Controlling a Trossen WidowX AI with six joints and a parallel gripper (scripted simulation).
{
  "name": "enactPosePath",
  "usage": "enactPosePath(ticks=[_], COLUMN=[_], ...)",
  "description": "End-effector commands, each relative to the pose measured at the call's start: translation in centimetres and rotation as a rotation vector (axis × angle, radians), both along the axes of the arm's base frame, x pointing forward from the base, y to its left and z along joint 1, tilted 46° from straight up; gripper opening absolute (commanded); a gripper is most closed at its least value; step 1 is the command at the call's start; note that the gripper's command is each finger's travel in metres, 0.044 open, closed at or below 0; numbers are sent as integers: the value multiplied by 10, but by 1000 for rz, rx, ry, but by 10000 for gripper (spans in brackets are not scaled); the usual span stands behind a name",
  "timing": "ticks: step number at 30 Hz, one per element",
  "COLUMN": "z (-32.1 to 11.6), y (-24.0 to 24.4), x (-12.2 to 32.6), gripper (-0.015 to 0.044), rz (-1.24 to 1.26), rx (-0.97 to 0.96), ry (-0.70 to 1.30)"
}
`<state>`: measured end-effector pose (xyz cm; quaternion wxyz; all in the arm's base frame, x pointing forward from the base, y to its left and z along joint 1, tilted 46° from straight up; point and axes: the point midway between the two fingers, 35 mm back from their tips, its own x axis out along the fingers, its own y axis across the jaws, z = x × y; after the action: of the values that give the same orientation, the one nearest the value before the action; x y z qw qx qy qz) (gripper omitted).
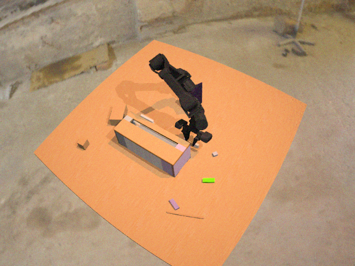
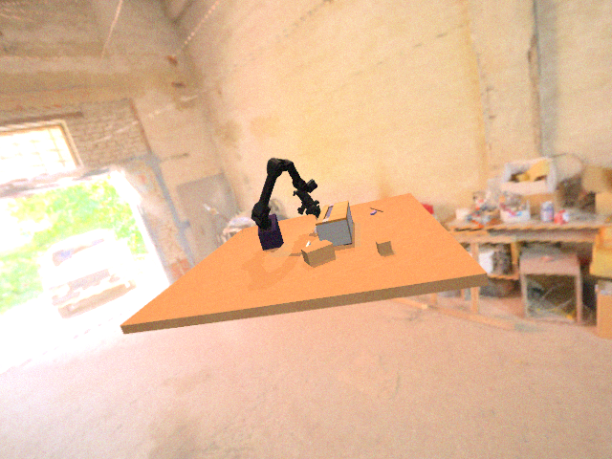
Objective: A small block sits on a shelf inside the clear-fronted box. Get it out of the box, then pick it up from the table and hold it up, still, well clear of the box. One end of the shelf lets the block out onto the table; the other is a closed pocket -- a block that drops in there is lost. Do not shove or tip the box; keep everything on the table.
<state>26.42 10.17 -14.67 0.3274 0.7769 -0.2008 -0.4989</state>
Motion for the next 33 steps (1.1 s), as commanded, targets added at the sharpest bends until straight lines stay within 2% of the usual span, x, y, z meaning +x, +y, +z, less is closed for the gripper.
enactPosePath(ticks=[1,33], z=[6,104], y=[7,50], x=[-1,-44], gripper=[0,0], rz=[-2,434], rx=[8,18], ry=[-1,318])
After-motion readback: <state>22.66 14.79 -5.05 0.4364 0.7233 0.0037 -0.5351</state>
